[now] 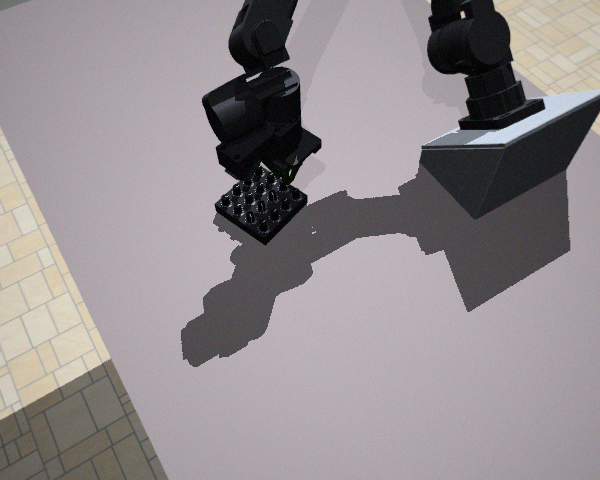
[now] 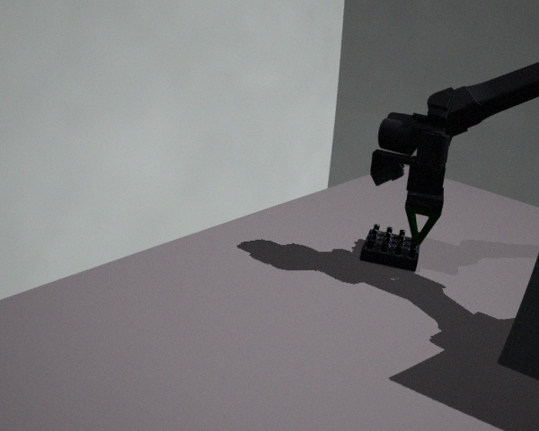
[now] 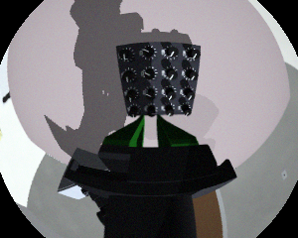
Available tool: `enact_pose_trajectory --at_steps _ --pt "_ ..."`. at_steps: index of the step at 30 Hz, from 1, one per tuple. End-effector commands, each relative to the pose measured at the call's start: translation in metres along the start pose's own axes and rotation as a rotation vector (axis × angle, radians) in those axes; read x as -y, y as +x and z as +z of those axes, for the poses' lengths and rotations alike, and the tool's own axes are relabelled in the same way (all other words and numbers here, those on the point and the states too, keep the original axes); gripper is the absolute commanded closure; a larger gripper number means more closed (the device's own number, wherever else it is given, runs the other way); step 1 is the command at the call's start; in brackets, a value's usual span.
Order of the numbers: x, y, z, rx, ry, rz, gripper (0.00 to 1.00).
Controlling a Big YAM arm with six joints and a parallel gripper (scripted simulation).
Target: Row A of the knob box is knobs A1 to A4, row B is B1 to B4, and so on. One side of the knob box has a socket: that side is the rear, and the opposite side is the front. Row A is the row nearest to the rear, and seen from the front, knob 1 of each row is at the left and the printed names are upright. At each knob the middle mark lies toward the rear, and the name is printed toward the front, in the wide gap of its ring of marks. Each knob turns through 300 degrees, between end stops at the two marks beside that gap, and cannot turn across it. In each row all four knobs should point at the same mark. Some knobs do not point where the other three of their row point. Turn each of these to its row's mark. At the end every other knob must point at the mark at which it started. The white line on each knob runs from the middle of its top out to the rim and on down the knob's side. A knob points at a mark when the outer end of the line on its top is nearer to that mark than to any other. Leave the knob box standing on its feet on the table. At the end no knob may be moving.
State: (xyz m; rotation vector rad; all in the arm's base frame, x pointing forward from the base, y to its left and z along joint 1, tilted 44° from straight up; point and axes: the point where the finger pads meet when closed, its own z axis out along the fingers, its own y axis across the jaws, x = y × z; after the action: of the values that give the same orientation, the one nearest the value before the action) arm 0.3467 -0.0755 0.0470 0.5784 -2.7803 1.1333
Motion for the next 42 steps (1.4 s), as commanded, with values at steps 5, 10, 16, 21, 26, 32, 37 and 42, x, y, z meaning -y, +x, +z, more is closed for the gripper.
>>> enact_pose_trajectory --at_steps 5,10,16,21,26,32,37,42 --pt "0.0203 -0.0151 -0.0137 0.049 0.016 0.042 0.82" --pt "0.0197 -0.0154 -0.0142 0.049 0.016 0.038 0.82" --pt "0.0190 -0.0141 -0.0132 0.046 0.015 0.038 0.82" --pt "0.0190 -0.0141 -0.0132 0.046 0.015 0.038 0.82" --pt "0.0190 -0.0141 -0.0132 0.046 0.015 0.038 0.82" --pt "0.0190 -0.0141 -0.0132 0.046 0.015 0.038 0.82" --pt "0.0190 -0.0141 -0.0132 0.046 0.015 0.038 0.82" --pt "0.0190 -0.0141 -0.0132 0.046 0.015 0.038 0.82"
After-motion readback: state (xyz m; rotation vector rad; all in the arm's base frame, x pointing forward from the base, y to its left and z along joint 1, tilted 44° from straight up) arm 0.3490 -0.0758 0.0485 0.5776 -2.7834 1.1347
